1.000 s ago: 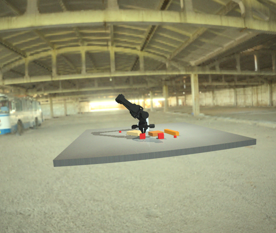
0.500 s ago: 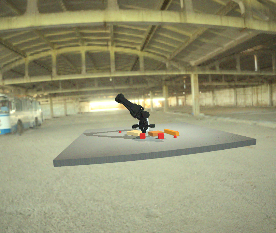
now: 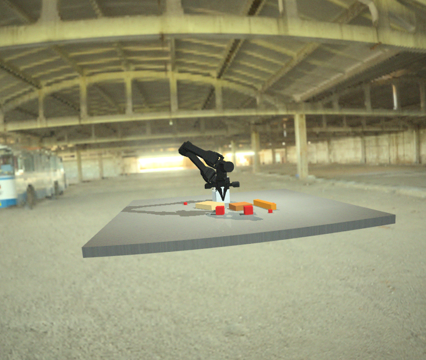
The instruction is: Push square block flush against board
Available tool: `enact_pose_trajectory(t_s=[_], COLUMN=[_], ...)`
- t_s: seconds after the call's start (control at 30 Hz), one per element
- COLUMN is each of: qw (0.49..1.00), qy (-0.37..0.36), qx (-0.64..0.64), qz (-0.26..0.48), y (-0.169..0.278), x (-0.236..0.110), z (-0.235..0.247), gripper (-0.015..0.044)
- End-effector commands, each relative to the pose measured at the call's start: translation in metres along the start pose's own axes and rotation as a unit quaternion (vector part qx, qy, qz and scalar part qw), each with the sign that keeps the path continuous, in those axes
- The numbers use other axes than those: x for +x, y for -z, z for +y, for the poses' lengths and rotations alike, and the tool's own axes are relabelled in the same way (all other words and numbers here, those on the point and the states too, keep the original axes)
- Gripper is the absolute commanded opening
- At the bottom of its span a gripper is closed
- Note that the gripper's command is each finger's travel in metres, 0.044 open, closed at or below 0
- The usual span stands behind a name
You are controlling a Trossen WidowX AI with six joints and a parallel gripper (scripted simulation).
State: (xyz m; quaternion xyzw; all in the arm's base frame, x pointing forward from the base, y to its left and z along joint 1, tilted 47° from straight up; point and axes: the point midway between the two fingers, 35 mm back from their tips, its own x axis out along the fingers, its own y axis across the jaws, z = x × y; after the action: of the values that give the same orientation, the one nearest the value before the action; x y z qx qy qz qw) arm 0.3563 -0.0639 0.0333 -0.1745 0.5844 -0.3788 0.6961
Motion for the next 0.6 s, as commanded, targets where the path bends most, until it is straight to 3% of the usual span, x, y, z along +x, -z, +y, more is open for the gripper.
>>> enact_pose_trajectory(t_s=[0.0, 0.57], qw=[0.998, 0.937], qy=[-0.005, -0.014], qx=[-0.062, -0.350], qz=[0.000, -0.001], y=[0.006, 0.037], x=[-0.001, -0.005], z=[0.014, 0.066], gripper=[0.0000, 0.0000])
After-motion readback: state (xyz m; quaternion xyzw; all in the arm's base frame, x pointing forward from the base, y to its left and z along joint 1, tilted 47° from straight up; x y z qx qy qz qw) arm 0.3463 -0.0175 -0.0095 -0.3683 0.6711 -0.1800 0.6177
